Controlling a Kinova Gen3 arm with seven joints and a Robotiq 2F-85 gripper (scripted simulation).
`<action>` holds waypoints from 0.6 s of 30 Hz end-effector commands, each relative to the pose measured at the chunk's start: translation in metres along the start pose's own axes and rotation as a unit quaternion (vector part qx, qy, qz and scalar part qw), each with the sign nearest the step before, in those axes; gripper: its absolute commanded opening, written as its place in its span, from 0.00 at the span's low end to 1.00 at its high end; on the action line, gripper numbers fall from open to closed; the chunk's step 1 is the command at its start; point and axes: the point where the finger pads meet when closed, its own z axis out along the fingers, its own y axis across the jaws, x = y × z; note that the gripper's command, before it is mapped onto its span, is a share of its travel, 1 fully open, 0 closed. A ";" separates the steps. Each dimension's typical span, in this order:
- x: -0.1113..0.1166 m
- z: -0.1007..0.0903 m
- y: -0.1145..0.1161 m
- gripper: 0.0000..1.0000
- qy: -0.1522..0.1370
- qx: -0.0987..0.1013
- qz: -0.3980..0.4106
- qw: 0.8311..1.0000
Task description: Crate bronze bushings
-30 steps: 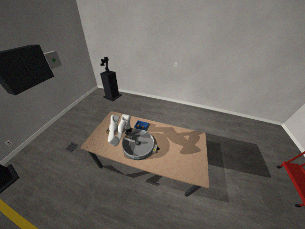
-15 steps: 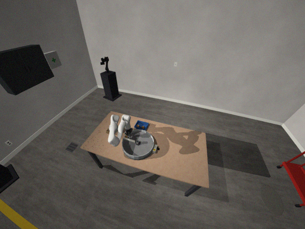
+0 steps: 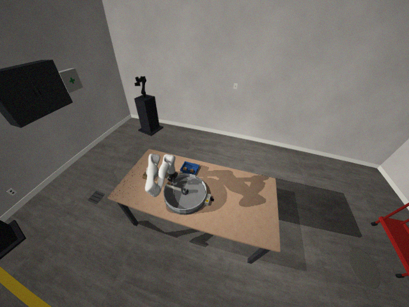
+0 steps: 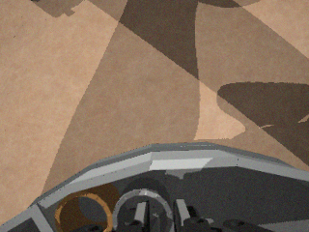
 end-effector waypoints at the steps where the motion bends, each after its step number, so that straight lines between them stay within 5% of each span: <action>1: 0.001 0.000 0.000 0.18 0.001 -0.001 -0.001 1.000; 10: 0.001 0.000 0.000 0.18 0.001 -0.001 -0.001 1.000; 11: 0.001 0.000 0.000 0.00 0.001 -0.001 -0.001 1.000; 18: 0.001 0.000 0.000 0.00 0.001 -0.001 -0.001 1.000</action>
